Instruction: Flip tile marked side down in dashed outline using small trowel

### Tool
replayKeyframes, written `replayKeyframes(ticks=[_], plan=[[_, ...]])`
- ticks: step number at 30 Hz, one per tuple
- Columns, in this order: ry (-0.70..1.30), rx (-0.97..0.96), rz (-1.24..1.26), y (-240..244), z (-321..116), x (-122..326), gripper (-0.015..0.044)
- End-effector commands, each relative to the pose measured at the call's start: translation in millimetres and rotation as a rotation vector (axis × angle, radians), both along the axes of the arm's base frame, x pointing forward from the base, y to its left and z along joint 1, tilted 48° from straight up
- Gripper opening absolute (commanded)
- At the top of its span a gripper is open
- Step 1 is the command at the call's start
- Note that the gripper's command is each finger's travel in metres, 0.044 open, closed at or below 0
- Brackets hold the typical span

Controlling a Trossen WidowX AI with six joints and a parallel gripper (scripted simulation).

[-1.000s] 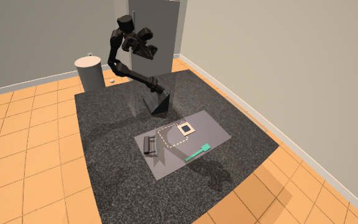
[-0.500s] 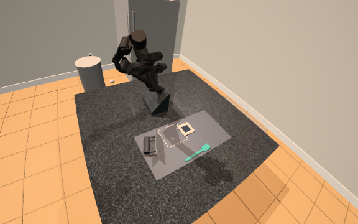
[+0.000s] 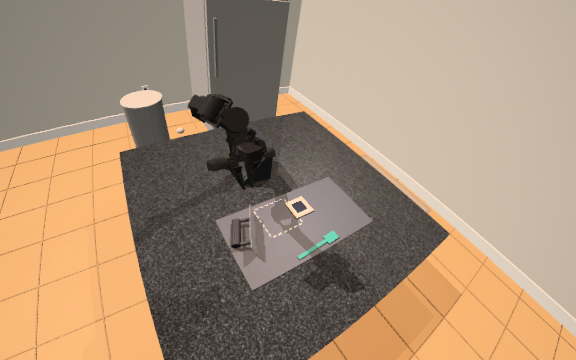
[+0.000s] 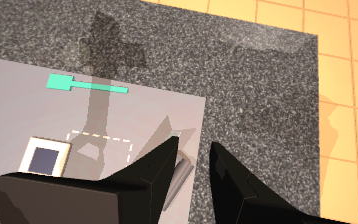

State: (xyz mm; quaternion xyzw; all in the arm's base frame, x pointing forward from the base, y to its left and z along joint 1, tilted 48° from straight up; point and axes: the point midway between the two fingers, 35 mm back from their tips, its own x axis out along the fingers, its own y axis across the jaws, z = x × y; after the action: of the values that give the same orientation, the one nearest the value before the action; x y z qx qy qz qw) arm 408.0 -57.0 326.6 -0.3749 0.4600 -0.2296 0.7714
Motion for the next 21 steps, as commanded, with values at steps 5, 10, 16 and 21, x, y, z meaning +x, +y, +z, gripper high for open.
replayKeyframes(ticks=[5,10,16,21], plan=[[0.009,0.074,-0.252,-77.2,-40.0,7.9,0.01],[0.006,0.119,-0.397,-120.4,-65.1,4.5,0.01],[0.005,0.147,-0.568,-170.9,-92.9,-8.1,0.01],[0.001,0.168,-0.722,-215.6,-116.1,-24.7,0.01]])
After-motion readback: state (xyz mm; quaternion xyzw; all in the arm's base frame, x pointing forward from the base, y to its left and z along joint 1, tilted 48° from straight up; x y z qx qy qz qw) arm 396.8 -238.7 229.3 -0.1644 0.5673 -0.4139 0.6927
